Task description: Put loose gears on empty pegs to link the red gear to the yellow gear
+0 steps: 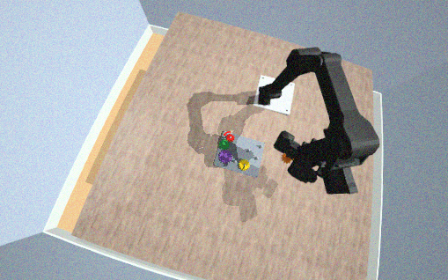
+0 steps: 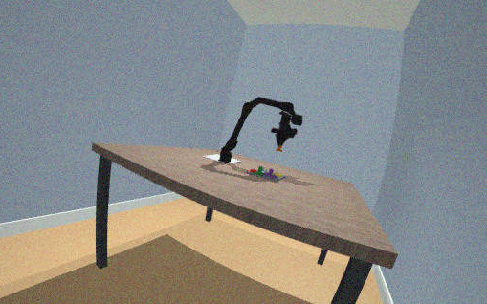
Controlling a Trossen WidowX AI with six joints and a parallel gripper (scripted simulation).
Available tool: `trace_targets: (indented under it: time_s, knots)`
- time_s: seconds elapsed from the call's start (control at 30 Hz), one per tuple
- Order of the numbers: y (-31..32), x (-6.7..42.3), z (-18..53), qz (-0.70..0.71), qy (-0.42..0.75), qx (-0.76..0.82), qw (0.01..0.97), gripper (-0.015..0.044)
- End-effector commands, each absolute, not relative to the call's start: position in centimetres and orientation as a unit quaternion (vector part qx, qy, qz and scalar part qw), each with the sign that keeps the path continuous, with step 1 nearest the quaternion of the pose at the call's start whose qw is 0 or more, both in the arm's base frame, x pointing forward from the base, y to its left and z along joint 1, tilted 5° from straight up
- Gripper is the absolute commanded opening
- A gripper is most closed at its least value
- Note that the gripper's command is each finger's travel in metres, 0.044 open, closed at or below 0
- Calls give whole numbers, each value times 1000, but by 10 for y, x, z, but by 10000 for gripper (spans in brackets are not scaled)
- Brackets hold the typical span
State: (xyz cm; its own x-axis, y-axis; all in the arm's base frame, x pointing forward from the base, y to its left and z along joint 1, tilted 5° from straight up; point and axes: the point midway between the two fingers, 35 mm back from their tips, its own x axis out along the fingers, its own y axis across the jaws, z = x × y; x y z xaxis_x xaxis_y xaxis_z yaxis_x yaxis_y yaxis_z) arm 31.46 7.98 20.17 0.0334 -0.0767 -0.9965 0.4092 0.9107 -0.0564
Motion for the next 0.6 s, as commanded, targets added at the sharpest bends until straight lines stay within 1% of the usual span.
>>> trace_targets:
  time_s: [0.0, 0.57]
  knots:
    - [80, 315, 207, -171, 672, 129, 709, 0]
    - [46, 331, 192, -167, 672, 132, 709, 0]
